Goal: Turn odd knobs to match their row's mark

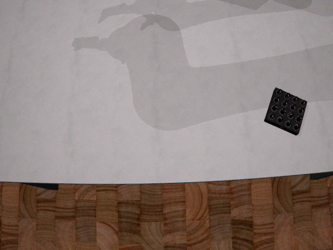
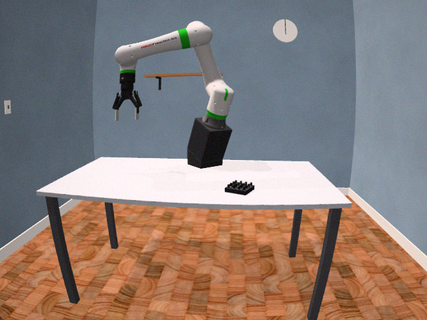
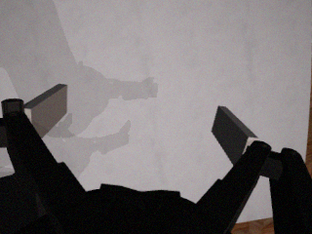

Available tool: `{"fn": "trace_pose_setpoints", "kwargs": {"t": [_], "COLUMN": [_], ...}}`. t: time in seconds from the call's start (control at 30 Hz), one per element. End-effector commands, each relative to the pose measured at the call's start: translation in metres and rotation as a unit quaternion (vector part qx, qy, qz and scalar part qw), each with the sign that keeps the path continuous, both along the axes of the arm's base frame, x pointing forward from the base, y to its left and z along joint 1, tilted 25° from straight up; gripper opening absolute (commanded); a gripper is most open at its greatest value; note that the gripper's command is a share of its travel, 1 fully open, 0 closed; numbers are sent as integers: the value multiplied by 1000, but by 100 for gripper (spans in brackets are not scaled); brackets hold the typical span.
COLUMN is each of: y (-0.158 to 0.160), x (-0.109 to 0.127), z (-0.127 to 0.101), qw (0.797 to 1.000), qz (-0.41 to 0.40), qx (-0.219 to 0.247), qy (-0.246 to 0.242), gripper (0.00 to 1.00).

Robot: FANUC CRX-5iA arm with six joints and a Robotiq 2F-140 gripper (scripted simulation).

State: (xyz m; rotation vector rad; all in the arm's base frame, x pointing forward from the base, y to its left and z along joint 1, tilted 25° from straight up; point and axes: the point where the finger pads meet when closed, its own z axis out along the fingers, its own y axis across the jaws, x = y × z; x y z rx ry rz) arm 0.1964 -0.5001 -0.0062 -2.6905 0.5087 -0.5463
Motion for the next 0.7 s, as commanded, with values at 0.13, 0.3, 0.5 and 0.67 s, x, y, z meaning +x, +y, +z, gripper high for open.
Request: {"fn": "trace_pose_setpoints", "kwargs": {"t": [0.13, 0.3, 0.5, 0.67], "y": [0, 0, 0, 1], "x": [0, 0, 0, 3], "z": [0, 0, 0, 0], "qw": [1000, 1000, 1000, 1000], "qz": [0, 0, 0, -1], "qx": [0, 0, 0, 1], "qy": [0, 0, 0, 2], "gripper": [100, 100, 100, 100]}}
